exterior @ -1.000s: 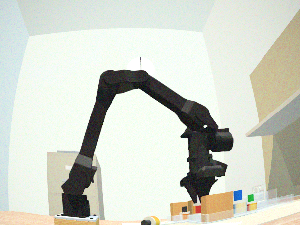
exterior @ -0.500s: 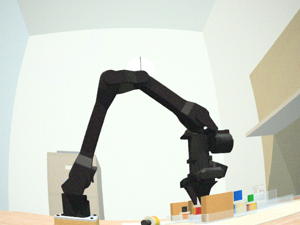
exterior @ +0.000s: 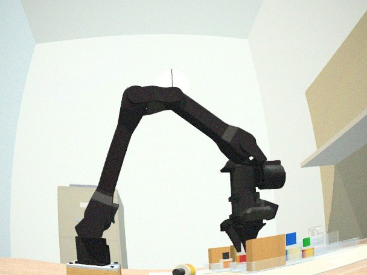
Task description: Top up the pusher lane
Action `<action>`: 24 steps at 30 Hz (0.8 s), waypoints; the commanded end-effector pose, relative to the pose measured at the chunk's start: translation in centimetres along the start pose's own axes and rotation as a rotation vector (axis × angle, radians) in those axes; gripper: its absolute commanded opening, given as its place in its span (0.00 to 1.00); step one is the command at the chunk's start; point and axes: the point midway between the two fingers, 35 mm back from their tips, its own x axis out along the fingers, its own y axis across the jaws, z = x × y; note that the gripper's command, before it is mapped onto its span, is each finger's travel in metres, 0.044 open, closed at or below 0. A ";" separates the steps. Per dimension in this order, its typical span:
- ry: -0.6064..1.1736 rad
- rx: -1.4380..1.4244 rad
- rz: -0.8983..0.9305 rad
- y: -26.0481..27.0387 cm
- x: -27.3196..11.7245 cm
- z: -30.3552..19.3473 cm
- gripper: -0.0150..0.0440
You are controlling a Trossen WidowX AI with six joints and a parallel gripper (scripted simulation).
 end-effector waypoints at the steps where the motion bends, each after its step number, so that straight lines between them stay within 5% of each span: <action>1: -0.012 -0.004 -0.003 0.0 0.3 0.4 0.25; 24: -0.012 -0.004 -0.003 0.0 0.7 0.3 0.25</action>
